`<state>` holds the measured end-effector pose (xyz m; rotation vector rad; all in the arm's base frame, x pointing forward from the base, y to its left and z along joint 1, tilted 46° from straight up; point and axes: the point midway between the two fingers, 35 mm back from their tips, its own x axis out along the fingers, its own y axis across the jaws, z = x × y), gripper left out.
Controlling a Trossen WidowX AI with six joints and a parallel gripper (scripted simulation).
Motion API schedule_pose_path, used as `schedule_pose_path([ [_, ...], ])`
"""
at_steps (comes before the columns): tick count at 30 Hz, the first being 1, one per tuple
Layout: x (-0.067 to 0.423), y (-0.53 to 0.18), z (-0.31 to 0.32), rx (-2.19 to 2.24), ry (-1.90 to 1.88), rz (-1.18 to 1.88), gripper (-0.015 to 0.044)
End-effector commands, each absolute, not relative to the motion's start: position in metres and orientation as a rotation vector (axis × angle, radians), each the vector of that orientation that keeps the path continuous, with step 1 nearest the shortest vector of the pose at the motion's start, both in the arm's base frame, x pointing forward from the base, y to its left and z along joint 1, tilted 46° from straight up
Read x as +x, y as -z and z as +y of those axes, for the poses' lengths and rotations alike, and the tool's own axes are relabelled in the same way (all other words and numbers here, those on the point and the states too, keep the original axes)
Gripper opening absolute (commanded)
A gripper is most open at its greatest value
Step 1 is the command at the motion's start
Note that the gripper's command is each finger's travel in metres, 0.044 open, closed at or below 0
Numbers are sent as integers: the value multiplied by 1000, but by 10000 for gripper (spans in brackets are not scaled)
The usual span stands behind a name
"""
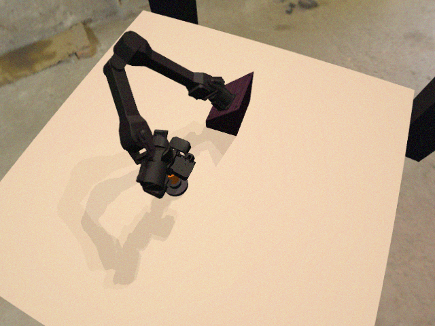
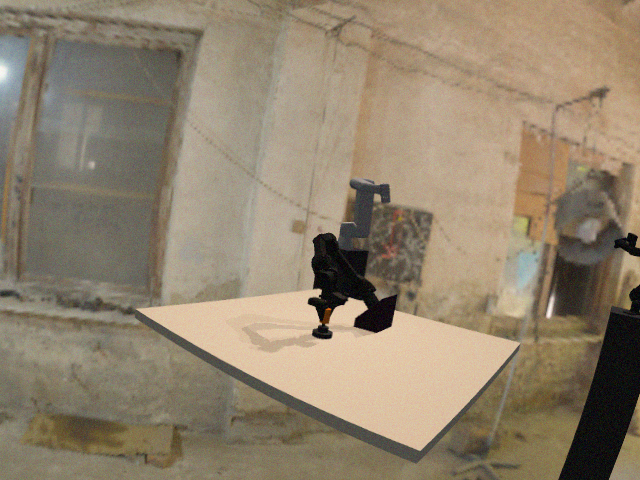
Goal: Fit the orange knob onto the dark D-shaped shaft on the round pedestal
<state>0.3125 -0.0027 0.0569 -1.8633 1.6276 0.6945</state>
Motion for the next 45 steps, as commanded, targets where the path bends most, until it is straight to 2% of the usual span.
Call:
schedule_pose_path([
  [1, 313, -57, -3, -1867, -693, 1625, 0],
  [13, 313, -62, -1, -1873, -702, 1624, 0],
  [20, 315, -62, 0, -2011, -893, 1604, 0],
  [45, 313, -62, -1, -2011, -893, 1604, 0],
])
